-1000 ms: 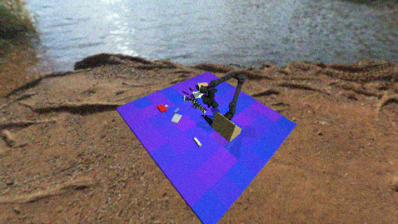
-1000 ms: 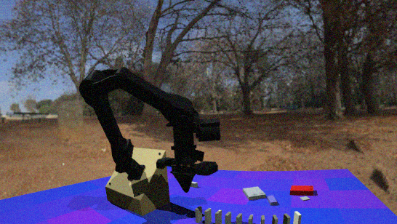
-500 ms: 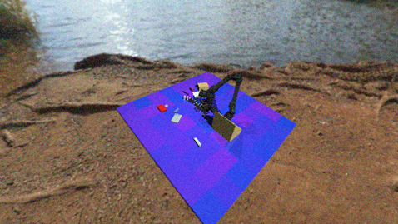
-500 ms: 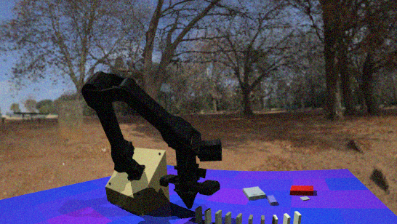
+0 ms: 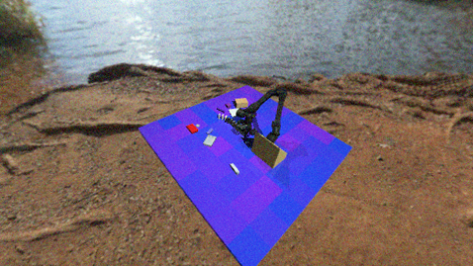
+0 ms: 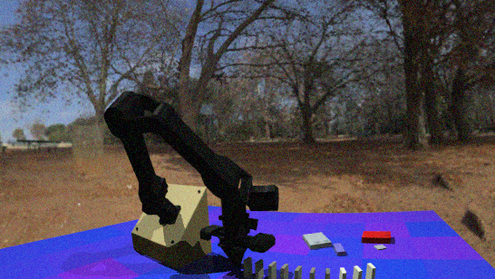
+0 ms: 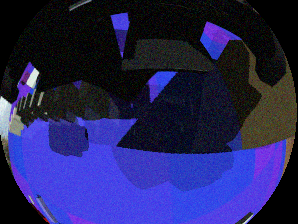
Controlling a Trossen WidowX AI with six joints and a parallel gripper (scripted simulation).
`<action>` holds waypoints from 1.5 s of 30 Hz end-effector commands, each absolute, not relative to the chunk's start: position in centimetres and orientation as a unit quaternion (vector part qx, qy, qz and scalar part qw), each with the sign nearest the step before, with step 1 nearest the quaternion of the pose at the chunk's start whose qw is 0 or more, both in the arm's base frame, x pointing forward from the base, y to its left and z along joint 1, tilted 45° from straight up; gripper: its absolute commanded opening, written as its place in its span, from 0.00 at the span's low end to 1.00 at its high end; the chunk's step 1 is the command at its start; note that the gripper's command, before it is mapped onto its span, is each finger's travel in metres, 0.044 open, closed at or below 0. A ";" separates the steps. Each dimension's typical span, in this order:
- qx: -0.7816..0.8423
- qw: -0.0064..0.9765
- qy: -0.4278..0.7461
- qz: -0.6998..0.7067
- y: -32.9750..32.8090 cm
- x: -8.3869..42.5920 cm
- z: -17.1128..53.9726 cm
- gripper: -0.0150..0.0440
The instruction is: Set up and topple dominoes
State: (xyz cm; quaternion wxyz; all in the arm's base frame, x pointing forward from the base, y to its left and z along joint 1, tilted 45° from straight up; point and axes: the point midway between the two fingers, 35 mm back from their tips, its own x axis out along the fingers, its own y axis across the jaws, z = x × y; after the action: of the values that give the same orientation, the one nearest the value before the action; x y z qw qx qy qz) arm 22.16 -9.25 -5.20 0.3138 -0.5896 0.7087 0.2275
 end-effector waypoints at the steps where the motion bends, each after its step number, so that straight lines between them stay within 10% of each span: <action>1: -0.592 0.312 0.708 0.226 -9.5 23.1 -5.2 0.25; 45: -0.592 0.313 0.707 0.226 -6.1 27.8 -0.7 0.25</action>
State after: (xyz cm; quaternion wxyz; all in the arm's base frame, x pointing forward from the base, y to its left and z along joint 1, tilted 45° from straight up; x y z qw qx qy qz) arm 27.77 -6.16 -0.74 0.3097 -0.5944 0.7069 0.2261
